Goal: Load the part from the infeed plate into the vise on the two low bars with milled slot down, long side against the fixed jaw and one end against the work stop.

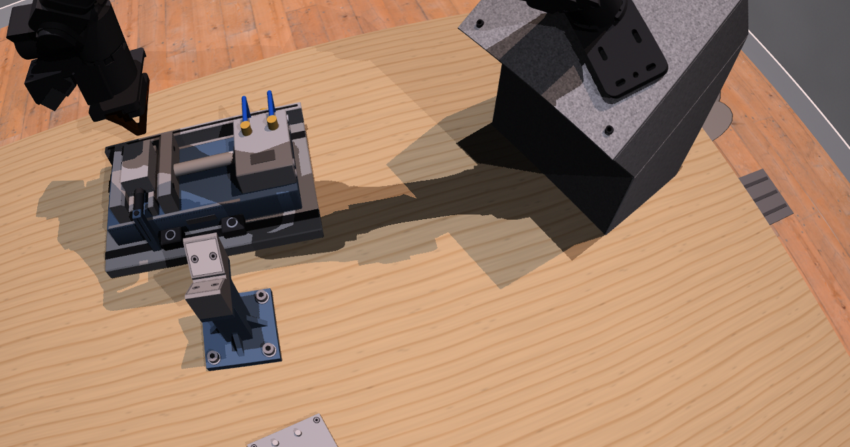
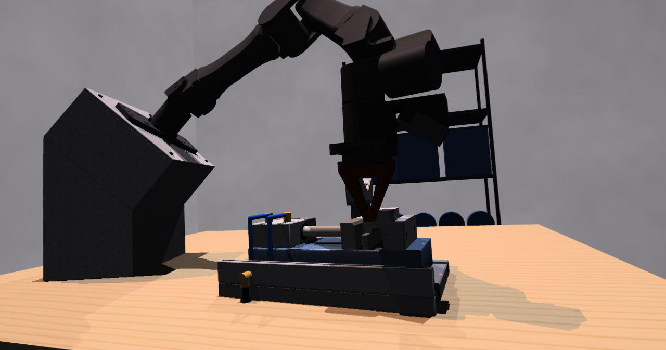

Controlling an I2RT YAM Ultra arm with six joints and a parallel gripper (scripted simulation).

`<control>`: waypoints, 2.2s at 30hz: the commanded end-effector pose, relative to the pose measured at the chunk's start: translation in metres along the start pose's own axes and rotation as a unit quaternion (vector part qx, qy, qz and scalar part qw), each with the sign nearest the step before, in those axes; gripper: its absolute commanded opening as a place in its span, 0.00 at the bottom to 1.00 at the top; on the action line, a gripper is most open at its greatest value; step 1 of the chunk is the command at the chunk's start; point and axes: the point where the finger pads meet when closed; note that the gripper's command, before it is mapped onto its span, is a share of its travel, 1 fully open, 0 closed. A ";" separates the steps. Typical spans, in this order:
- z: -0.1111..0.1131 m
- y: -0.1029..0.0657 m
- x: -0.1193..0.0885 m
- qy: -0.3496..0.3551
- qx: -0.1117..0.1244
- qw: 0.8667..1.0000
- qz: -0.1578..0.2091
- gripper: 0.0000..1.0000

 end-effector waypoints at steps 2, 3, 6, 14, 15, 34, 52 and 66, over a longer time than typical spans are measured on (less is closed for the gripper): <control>-0.006 -0.027 0.017 -0.005 -0.007 1.000 -0.028 0.00; -0.006 -0.027 0.017 -0.005 -0.007 1.000 -0.028 0.00; -0.006 -0.031 0.017 -0.005 -0.007 1.000 -0.028 0.00; -0.005 -0.047 0.016 -0.005 -0.007 1.000 -0.028 0.00; -0.005 -0.050 0.016 -0.005 -0.007 1.000 -0.028 0.00; -0.004 -0.084 0.014 -0.005 -0.008 1.000 -0.027 0.00; -0.005 -0.087 0.015 -0.006 -0.008 1.000 -0.030 0.00; 0.011 -0.087 0.017 -0.005 -0.015 0.999 -0.038 0.00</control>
Point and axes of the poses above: the point where the finger pads meet when closed, its own y axis out along the fingers, its own z axis across the jaws, x = y × z, and after that the axes turned 5 degrees about y, right-handed
